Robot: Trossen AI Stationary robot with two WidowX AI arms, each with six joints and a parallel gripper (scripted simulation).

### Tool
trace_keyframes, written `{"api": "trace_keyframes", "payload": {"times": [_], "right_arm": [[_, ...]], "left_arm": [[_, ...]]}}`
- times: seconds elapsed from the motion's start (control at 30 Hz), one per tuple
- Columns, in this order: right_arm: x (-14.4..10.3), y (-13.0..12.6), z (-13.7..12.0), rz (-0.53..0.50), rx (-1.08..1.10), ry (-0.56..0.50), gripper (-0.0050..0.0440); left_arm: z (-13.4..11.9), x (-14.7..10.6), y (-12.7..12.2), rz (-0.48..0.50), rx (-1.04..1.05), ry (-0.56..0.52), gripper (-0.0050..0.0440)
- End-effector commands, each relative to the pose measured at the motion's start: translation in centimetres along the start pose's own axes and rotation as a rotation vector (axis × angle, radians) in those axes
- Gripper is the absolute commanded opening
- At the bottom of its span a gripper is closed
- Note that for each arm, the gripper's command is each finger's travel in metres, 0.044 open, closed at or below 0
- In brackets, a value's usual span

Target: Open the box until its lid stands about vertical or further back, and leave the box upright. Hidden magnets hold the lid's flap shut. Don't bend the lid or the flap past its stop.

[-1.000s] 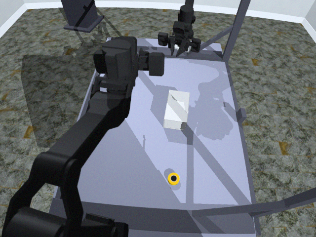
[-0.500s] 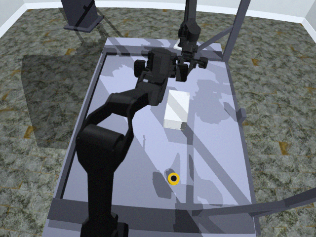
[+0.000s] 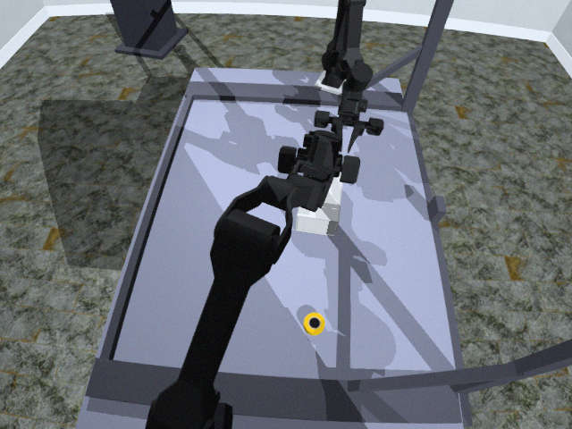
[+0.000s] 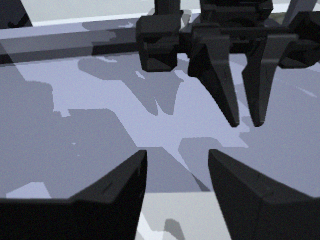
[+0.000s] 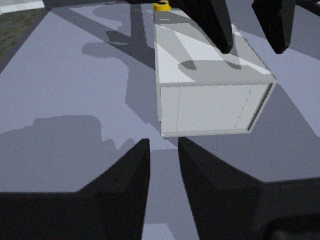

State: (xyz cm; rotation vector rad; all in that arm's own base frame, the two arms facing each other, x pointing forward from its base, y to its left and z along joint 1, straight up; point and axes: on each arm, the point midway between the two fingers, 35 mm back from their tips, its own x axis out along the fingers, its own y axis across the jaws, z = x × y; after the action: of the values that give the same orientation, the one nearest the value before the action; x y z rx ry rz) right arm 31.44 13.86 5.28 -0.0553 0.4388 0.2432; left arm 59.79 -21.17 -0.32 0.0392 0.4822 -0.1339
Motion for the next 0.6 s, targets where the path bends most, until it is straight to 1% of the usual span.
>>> {"api": "trace_keyframes", "payload": {"times": [0.0,0.07,0.23,0.57], "right_arm": [[0.2,0.2,0.4,0.001,0.002,-0.013,0.0080],[0.2,0.1,0.4,0.001,0.002,-0.013,0.0080],[0.1,0.1,0.6,0.002,0.004,-0.020,0.0080],[0.1,0.1,0.6,0.002,0.004,-0.020,0.0080]], "left_arm": [[3.2,0.2,0.1,0.007,-0.018,-0.060,0.0171],[3.5,0.1,0.1,0.006,-0.019,-0.064,0.0171],[2.5,0.4,0.1,0.006,-0.017,-0.056,0.0171],[1.7,1.1,0.0,0.005,-0.018,-0.061,0.0171]]}}
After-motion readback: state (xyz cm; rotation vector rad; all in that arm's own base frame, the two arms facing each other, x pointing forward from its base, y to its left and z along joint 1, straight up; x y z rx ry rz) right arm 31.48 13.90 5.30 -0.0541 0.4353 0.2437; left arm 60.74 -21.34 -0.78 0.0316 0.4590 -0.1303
